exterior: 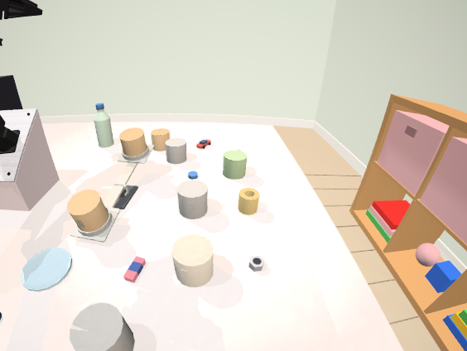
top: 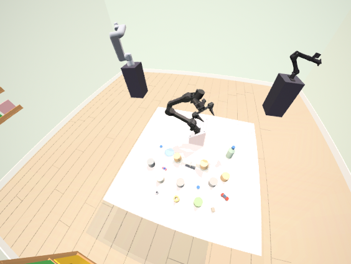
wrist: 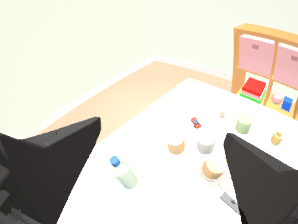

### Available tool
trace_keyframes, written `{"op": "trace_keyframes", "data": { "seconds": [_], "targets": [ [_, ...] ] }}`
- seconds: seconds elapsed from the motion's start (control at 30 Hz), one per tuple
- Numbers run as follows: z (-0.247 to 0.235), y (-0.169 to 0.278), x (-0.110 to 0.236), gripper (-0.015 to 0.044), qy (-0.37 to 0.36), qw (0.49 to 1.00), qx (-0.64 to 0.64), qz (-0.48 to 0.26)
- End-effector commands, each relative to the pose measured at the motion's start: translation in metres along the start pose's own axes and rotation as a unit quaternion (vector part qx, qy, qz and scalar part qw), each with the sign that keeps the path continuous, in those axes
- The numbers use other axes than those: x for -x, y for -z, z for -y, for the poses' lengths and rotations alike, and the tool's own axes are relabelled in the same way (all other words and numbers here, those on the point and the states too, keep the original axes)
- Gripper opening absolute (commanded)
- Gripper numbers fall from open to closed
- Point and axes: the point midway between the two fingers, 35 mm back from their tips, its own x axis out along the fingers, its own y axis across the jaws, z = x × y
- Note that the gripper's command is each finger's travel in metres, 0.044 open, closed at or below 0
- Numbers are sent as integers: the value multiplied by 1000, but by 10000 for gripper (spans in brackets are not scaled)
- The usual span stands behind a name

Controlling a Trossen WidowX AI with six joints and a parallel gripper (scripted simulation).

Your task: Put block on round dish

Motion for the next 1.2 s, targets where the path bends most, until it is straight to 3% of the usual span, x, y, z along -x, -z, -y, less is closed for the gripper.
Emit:
{"op": "trace_keyframes", "data": {
  "seconds": [0.0,0.43,0.8,1.0,1.17],
  "targets": [
    [15,16,-22,440,55,998,-21,-25],
    [78,87,-77,440,247,960,-81,-102],
    [137,157,-88,440,399,899,-106,-148],
    [144,165,-87,440,416,890,-106,-156],
    [155,165,-90,440,411,884,-62,-214]
  ]
}}
